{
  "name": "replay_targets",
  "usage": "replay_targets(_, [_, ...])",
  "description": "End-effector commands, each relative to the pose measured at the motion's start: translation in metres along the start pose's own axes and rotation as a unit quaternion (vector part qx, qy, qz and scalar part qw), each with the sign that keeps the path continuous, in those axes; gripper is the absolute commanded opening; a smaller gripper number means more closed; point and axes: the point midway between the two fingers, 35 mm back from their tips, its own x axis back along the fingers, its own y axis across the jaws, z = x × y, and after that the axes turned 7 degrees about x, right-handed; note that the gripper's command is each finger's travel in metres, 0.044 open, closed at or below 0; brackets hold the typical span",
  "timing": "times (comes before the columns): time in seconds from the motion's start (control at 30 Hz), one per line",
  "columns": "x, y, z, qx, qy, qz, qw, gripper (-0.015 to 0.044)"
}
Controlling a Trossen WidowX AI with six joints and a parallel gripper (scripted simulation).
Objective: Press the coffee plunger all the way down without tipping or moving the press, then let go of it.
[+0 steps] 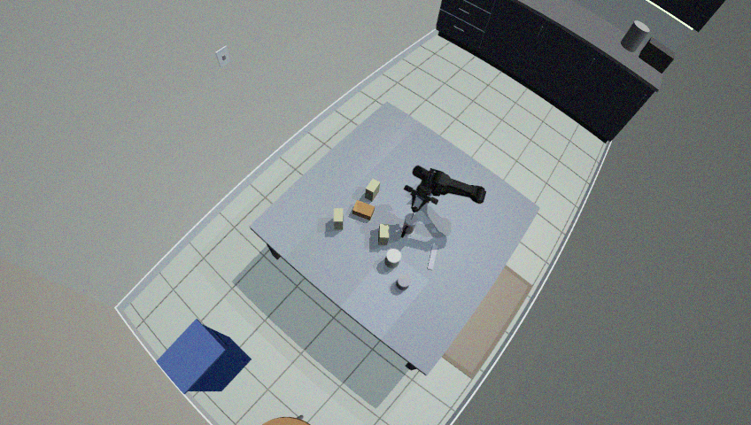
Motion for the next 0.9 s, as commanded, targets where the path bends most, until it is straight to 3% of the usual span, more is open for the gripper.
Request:
replay_targets(0.0, [0.0, 0.001, 0.0, -0.001, 0.0, 0.0, 1.0, 0.0123])
replay_targets(0.87, [-0.019, -0.007, 0.029, 0.0, 0.015, 0.005, 1.0, 0.0123])
